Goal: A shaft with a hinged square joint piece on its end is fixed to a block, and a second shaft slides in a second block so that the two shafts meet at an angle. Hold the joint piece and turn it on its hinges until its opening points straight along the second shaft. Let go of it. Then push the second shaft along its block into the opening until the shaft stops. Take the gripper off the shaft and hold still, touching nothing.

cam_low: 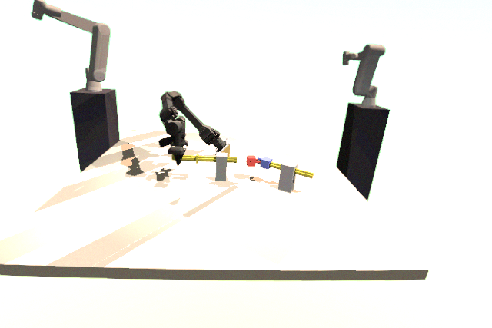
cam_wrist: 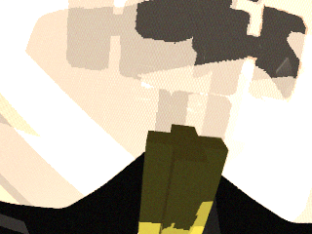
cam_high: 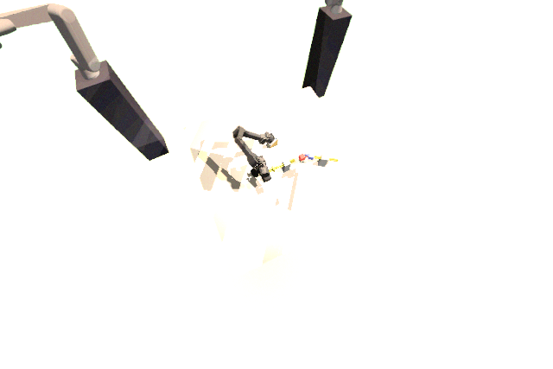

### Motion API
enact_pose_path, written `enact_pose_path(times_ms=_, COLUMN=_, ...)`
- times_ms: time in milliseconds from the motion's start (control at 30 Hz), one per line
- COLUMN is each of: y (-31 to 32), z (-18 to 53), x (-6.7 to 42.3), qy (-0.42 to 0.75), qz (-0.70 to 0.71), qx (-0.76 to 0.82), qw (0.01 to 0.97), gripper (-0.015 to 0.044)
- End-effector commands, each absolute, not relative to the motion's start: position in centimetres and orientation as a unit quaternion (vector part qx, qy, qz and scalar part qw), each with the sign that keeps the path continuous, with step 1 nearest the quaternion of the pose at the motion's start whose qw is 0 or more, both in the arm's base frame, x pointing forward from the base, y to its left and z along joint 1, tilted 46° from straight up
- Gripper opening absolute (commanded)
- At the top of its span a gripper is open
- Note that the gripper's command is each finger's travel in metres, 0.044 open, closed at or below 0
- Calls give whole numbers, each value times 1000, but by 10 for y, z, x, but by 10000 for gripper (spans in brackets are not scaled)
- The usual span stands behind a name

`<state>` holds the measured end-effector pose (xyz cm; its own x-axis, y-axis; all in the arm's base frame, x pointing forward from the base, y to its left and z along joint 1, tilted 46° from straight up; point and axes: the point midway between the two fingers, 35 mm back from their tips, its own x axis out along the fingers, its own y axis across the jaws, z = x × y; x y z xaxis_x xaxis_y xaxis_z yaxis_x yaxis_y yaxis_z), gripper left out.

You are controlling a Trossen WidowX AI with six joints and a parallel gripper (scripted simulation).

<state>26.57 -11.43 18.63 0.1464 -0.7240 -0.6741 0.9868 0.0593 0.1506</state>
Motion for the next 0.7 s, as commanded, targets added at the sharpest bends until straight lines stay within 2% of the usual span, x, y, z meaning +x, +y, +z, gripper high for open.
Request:
enact_pose_path(times_ms=0, y=-115, z=185, x=265, qy=225, qz=-626, qx=298, qw=684, gripper=67)
enact_pose_path(times_ms=400, y=-119, z=189, x=265, qy=236, qz=-650, qx=290, qw=661, gripper=67)
enact_pose_path(times_ms=633, y=-118, z=190, x=265, qy=228, qz=-643, qx=293, qw=669, gripper=20)
enact_pose_path(times_ms=667, y=-118, z=190, x=265, qy=228, qz=-643, qx=293, qw=669, gripper=0)
